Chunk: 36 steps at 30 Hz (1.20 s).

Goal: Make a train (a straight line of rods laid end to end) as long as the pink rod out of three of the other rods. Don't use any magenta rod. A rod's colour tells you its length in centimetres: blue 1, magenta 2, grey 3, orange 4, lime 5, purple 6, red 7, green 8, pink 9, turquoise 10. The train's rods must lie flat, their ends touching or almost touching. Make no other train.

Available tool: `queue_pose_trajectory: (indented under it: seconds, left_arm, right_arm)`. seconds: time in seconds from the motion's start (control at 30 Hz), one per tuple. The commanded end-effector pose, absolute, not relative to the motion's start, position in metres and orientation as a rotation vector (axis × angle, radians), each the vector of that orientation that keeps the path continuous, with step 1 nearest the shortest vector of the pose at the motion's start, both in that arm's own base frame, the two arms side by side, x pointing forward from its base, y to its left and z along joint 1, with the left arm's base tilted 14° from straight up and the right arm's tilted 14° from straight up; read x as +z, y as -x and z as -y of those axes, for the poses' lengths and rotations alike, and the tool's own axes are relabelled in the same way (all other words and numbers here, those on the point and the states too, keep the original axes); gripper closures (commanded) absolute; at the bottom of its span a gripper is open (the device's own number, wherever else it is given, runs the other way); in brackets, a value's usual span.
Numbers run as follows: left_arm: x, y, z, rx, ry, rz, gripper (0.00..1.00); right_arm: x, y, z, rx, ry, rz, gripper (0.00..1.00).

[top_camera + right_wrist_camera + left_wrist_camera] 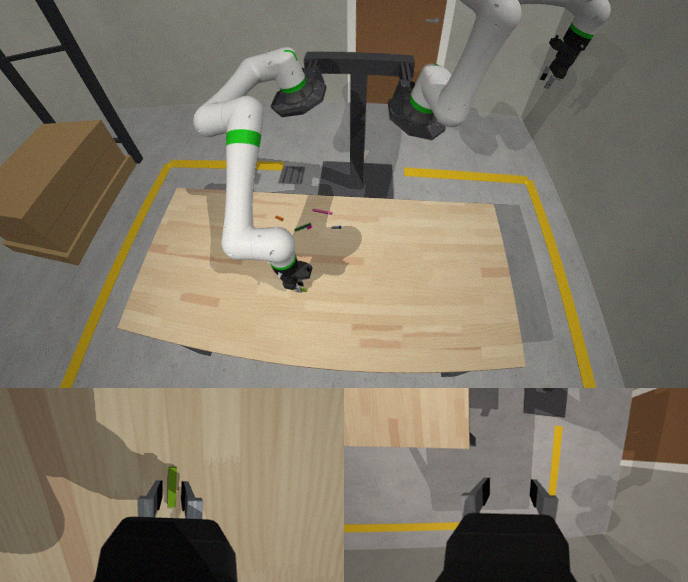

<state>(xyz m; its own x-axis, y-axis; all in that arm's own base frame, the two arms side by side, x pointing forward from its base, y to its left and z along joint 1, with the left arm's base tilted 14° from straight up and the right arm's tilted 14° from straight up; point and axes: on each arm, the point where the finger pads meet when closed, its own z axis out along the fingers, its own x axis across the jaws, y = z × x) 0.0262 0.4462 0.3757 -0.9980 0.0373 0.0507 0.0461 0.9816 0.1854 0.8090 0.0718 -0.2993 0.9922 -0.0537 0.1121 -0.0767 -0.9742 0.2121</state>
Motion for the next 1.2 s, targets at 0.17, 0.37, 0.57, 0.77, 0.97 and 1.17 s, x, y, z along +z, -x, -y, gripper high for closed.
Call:
queue_pose_trajectory:
  seconds: [0.17, 0.37, 0.57, 0.77, 0.97, 1.17]
  left_arm:
    - [0.377, -0.026, -0.446, -0.293, 0.065, 3.08, 0.0]
    - [0.377, -0.026, -0.446, -0.293, 0.065, 3.08, 0.0]
    - [0.377, -0.026, -0.446, -0.293, 0.065, 3.08, 0.0]
    - [0.377, -0.026, -0.446, -0.293, 0.065, 3.08, 0.0]
    - [0.377, -0.026, -0.446, -0.293, 0.065, 3.08, 0.0]
    - [0.377, -0.026, -0.446, -0.293, 0.065, 3.08, 0.0]
  right_arm:
    - [-0.301, -0.81, -0.072, 0.159, -2.919, 0.097, 0.46]
    - [-0.306, -0.811, -0.07, 0.159, -2.919, 0.097, 0.46]
    - [-0.31, -0.811, -0.069, 0.159, -2.919, 0.097, 0.46]
    - [-0.312, -0.811, -0.069, 0.159, -2.919, 0.097, 0.46]
    - [-0.312, -0.812, -0.069, 0.159, -2.919, 0.097, 0.46]
    - [-0.312, -0.812, -0.069, 0.159, -2.919, 0.097, 0.46]
